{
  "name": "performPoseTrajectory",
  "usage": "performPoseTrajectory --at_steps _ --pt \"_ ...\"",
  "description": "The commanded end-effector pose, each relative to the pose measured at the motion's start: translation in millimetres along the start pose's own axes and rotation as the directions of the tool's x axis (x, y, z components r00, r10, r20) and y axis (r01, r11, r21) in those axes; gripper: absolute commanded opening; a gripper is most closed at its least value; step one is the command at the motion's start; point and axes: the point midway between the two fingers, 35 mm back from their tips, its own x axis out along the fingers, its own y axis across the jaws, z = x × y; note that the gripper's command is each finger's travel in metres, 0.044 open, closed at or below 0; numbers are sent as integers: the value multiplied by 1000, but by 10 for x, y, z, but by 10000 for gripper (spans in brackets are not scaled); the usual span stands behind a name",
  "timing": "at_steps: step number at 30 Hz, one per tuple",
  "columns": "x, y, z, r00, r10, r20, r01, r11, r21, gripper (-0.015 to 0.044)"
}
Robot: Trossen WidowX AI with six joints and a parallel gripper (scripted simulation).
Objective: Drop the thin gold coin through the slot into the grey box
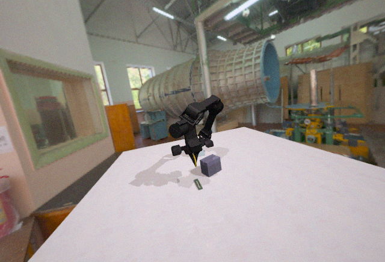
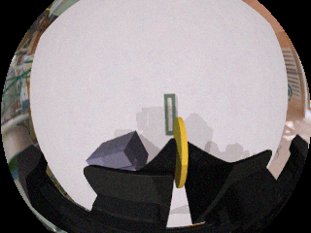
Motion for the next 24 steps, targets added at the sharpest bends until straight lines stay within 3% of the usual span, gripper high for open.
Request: performPoseTrajectory --at_steps 1,12,24 --pt "-17 8 -5 1000 -2 -2 2 998 69 0" --pt "-19 36 -23 1000 -2 -2 3 902 431 0" --pt "-20 67 -44 1000 -2 -3 3 656 755 0"
